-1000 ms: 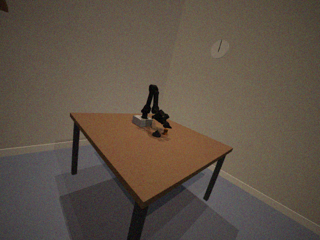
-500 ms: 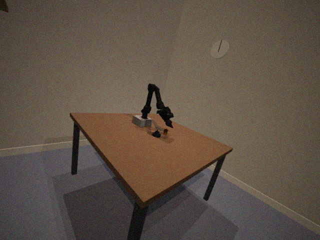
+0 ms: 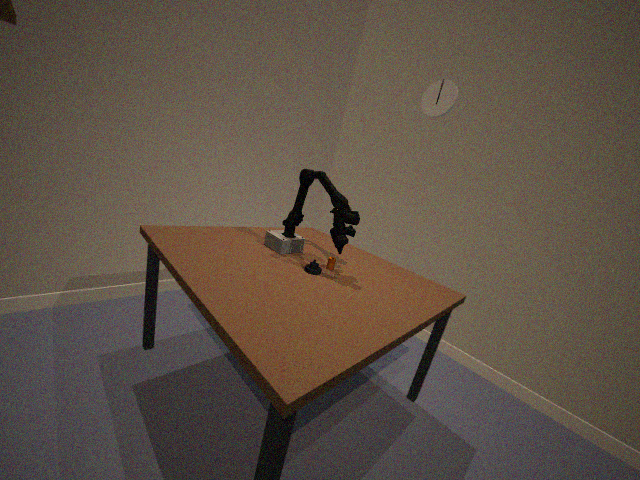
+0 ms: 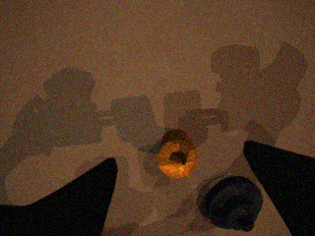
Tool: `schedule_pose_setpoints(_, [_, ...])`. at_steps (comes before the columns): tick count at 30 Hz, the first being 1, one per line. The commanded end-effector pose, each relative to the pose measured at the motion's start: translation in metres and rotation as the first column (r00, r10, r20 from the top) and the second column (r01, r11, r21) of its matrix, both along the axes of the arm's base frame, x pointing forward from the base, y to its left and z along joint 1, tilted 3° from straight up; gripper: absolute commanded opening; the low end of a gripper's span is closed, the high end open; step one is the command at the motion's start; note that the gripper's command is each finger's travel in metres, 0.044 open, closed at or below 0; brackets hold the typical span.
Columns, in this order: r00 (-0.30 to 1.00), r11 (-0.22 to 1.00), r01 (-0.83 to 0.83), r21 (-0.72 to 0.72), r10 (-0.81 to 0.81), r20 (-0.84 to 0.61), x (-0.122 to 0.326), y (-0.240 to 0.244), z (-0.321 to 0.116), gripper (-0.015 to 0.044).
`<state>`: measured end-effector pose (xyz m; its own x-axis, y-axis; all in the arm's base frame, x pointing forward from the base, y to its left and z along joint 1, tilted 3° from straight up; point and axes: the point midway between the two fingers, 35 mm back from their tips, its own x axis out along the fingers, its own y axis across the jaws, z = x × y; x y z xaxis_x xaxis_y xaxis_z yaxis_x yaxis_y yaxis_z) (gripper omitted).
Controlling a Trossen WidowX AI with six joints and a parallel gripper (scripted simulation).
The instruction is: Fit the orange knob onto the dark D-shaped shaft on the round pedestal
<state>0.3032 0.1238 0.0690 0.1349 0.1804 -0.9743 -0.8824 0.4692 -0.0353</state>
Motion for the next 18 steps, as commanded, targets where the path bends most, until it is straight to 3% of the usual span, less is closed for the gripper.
schedule_pose_setpoints(1, [0.998,0.977,-0.028,-0.212,0.014,-0.067,-0.0103,-0.0082,0.0209,0.0440])
schedule_pose_setpoints(12, [0.998,0.977,-0.011,-0.211,-0.003,-0.067,-0.0103,-0.0082,0.0209,0.0440])
schedule_pose_setpoints(15, [0.971,0.957,0.217,-0.195,-0.232,-0.062,-0.0103,-0.0084,0.0209,0.0440])
schedule_pose_setpoints(18, [0.859,0.853,0.492,-0.173,-0.508,-0.061,-0.0104,-0.0086,0.0209,0.0440])
